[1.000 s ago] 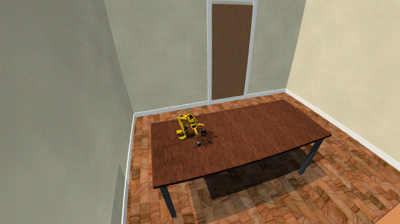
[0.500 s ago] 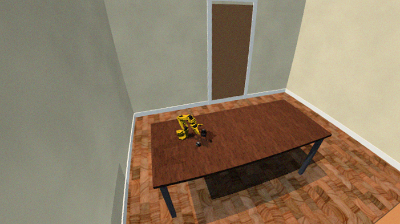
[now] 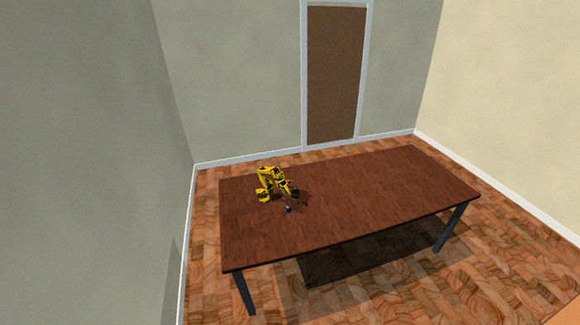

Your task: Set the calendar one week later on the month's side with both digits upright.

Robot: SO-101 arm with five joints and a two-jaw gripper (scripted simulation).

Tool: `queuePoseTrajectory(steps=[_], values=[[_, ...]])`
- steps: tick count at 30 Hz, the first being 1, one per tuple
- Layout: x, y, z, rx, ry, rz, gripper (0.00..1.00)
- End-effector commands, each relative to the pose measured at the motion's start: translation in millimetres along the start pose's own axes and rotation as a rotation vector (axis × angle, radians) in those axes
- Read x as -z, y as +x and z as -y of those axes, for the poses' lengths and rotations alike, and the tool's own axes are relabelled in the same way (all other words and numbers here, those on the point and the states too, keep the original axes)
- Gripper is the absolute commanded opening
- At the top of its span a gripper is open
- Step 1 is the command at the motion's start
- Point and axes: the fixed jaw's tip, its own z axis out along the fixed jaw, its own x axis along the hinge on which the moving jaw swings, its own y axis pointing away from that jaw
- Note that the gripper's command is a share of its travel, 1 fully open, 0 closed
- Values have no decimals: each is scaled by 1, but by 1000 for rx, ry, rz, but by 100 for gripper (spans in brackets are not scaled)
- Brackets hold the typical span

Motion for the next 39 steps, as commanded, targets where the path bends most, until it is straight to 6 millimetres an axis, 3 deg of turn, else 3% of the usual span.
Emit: queuePoseTrajectory(steps=[1,11,29,39], values=[[4,1,5,6,44,1,35],[0,2,3,6,15,-2,35],[-51,6,-32,5,-392,-51,35],[-57,7,-39,5,-452,-58,35]])
